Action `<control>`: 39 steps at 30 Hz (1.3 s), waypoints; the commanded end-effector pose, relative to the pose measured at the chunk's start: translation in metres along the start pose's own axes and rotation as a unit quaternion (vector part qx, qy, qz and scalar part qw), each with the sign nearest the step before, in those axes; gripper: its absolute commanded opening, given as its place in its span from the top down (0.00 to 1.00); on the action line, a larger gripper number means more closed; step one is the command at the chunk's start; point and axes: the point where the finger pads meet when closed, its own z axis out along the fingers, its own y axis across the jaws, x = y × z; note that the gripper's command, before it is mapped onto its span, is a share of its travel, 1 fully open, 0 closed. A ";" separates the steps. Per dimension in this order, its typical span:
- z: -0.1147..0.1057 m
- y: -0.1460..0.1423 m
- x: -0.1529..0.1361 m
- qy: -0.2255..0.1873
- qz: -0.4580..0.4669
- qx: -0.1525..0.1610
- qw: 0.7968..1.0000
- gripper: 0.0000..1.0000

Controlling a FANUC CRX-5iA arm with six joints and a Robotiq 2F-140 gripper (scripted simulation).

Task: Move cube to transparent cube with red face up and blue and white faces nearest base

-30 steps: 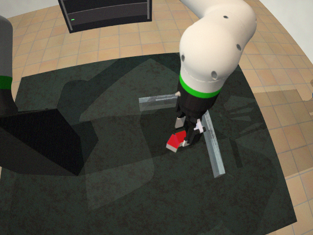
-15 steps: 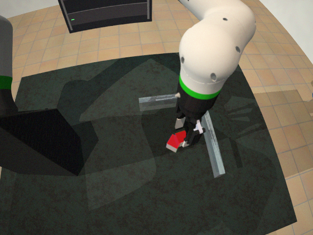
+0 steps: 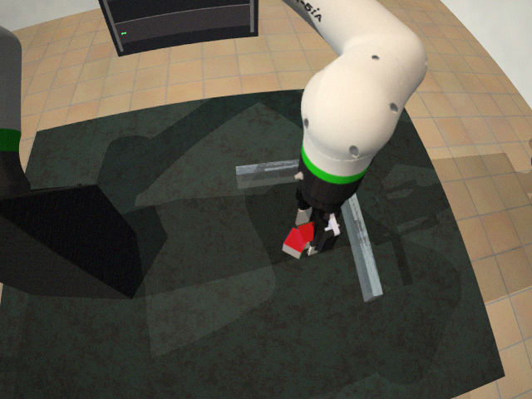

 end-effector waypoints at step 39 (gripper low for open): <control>0.005 0.000 0.000 0.000 0.000 0.000 1.000 1.00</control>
